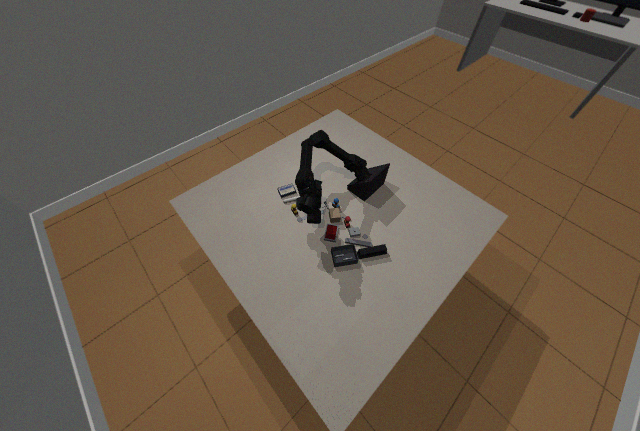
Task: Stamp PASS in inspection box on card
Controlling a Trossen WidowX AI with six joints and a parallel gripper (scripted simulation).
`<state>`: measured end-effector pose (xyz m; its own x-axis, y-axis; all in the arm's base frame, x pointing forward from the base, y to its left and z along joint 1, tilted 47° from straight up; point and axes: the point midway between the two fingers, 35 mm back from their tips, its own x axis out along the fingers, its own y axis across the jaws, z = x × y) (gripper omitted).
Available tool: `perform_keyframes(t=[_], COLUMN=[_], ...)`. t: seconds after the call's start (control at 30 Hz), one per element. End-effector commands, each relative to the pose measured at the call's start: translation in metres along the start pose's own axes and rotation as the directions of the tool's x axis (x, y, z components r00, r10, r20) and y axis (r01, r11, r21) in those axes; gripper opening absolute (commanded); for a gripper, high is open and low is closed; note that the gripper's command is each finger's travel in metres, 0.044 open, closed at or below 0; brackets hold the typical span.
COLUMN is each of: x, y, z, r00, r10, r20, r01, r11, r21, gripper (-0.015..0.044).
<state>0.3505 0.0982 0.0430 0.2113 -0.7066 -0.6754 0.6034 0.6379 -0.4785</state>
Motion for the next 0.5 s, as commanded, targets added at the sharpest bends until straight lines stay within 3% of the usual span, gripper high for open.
perform_keyframes(t=[0.0, 0.47], x=[0.001, 0.015], y=[0.018, 0.020], z=[-0.007, -0.007], r00=[1.000, 1.000], r10=[0.002, 0.002], r20=[-0.004, -0.004], r01=[-0.002, -0.002], r11=[1.000, 1.000], r21=[0.003, 0.003], gripper=[0.0000, 0.0000])
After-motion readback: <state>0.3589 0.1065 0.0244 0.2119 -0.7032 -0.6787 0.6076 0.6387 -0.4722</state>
